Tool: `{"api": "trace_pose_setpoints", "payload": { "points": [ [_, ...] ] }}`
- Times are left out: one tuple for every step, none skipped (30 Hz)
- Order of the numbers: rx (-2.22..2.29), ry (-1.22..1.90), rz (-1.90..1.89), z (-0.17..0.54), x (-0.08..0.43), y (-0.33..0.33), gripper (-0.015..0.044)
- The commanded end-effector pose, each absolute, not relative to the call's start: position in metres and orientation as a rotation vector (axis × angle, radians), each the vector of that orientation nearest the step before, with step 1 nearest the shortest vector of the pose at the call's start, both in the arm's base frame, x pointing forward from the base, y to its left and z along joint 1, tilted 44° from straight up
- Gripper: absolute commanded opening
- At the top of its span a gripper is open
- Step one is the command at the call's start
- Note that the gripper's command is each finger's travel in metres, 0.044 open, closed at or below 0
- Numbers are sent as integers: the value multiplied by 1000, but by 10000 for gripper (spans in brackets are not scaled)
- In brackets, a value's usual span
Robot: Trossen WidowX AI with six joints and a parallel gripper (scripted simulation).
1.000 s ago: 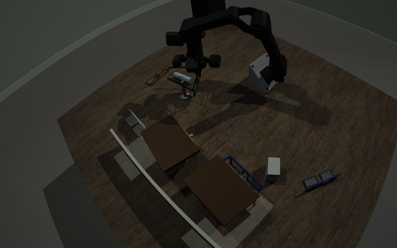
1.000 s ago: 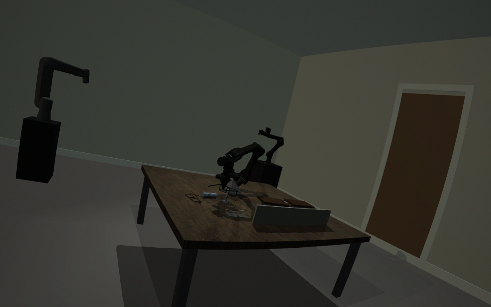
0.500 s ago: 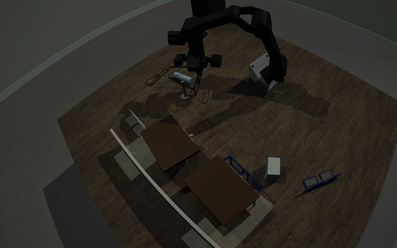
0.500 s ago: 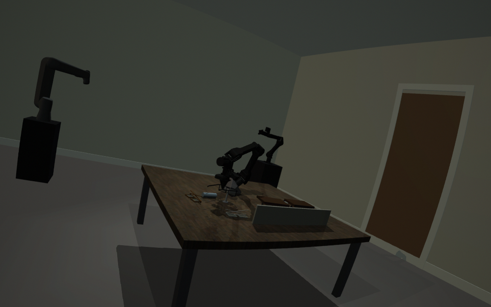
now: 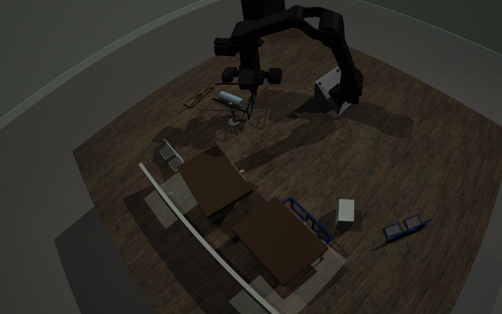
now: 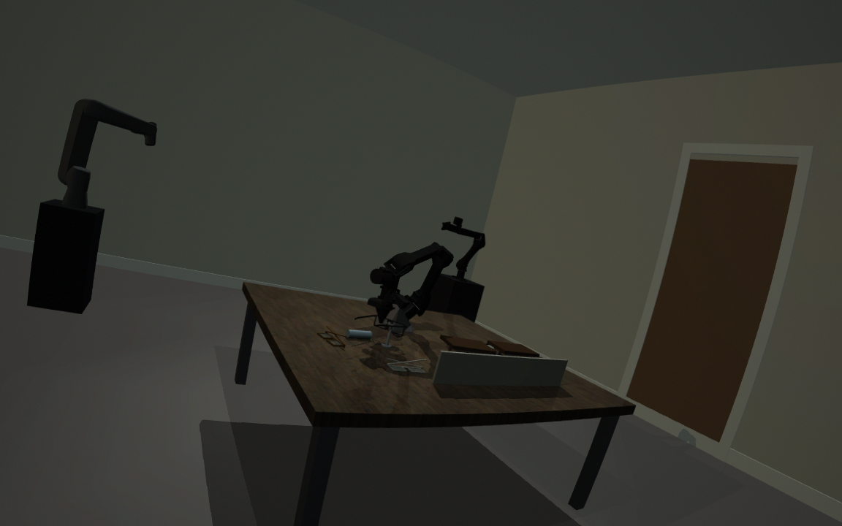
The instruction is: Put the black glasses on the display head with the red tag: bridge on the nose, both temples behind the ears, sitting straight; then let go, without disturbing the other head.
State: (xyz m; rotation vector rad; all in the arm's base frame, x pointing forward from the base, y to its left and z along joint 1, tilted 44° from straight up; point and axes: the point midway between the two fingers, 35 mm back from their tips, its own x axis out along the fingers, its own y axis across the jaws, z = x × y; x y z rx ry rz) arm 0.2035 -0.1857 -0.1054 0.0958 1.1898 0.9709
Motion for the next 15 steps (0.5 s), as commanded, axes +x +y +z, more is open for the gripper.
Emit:
{"api": "trace_pose_setpoints", "payload": {
  "points": [
    [98,1195,978,-107,196,-184,0],
    [98,1195,978,-107,195,-184,0],
    [98,1196,978,-107,194,-184,0],
    [98,1196,978,-107,194,-185,0],
    [98,1196,978,-107,193,-185,0],
    [98,1196,978,-107,192,-185,0],
    [98,1196,978,-107,191,-185,0],
    [98,1196,978,-108,190,-185,0],
    [98,1196,978,-108,189,-185,0],
    [98,1196,978,-108,189,-185,0],
    [98,1196,978,-108,188,-186,0],
    [98,1196,978,-108,187,-186,0],
    [98,1196,978,-109,186,-186,0],
    [98,1196,978,-109,185,-186,0],
    [98,1196,978,-109,184,-186,0]
  ]
}}
